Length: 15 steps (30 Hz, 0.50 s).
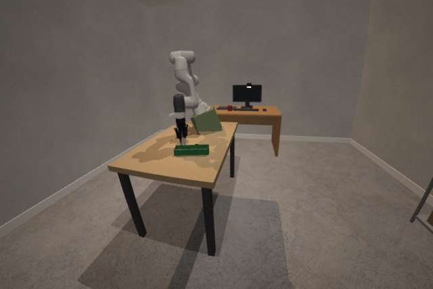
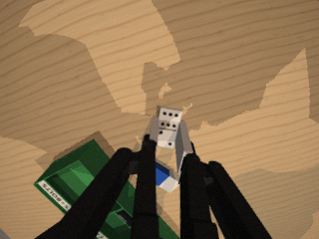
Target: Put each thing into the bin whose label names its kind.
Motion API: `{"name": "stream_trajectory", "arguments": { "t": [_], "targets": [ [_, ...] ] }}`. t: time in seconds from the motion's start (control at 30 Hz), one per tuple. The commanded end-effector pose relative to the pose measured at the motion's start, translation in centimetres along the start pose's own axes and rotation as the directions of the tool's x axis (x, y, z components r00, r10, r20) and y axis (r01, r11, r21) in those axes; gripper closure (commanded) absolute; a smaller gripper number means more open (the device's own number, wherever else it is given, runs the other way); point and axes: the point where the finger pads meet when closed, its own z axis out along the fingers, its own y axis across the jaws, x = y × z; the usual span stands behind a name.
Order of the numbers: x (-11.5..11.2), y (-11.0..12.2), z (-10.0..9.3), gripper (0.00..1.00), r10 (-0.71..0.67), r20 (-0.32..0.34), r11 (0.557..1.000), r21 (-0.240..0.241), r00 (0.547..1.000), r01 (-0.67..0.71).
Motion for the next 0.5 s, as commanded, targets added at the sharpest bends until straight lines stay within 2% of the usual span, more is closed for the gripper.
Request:
{"name": "stream_trajectory", "arguments": {
  "t": [0.0,0.33,0.47],
  "targets": [
    [0.0,0.1,0.1,0.87,-0.008,-0.001,1.000,0.000,1.000,0.008],
    [0.0,0.1,0.1,0.87,-0.008,-0.001,1.000,0.000,1.000,0.008],
    [0.0,0.1,-1.2,0.87,-0.008,-0.001,1.000,0.000,1.000,0.008]
  ]
}}
